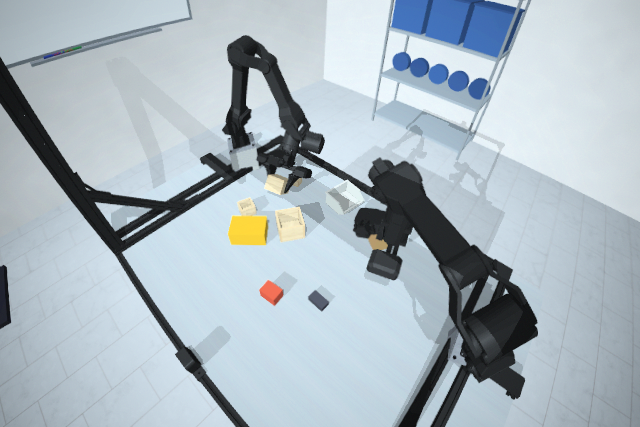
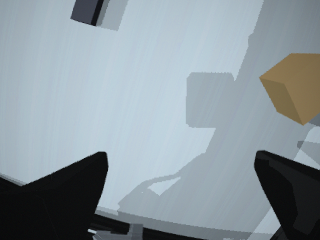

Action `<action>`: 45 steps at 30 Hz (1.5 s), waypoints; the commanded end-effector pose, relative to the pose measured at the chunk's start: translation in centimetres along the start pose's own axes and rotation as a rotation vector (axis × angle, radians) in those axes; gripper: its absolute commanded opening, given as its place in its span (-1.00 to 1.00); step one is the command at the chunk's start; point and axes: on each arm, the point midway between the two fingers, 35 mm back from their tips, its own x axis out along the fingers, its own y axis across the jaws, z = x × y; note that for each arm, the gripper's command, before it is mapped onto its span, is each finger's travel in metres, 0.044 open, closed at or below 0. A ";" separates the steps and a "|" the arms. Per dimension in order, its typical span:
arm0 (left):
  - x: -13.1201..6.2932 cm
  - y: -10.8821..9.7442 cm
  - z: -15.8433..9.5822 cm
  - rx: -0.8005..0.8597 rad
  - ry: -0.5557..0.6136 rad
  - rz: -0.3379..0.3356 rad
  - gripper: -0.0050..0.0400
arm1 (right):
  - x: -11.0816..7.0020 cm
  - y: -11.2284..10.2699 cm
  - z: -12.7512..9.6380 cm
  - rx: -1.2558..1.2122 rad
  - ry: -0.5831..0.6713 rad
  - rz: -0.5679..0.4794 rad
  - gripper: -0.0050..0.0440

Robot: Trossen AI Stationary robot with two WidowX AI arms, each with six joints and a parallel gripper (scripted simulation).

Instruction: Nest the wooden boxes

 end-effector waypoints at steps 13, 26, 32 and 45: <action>-1.0 0.3 -0.3 0.007 -0.171 0.010 -0.78 | 0.0 0.0 0.0 -0.002 -0.001 0.002 0.84; -1.3 0.3 -0.7 0.008 -0.320 0.007 -0.78 | 0.0 0.0 0.0 -0.002 -0.001 0.002 0.84; -1.3 0.3 -0.8 0.008 -0.332 0.009 -0.46 | 0.0 0.0 0.0 -0.002 -0.001 0.002 0.84; -1.3 0.3 -0.8 0.008 -0.332 0.009 0.72 | 0.0 0.0 0.0 -0.002 -0.001 0.002 0.84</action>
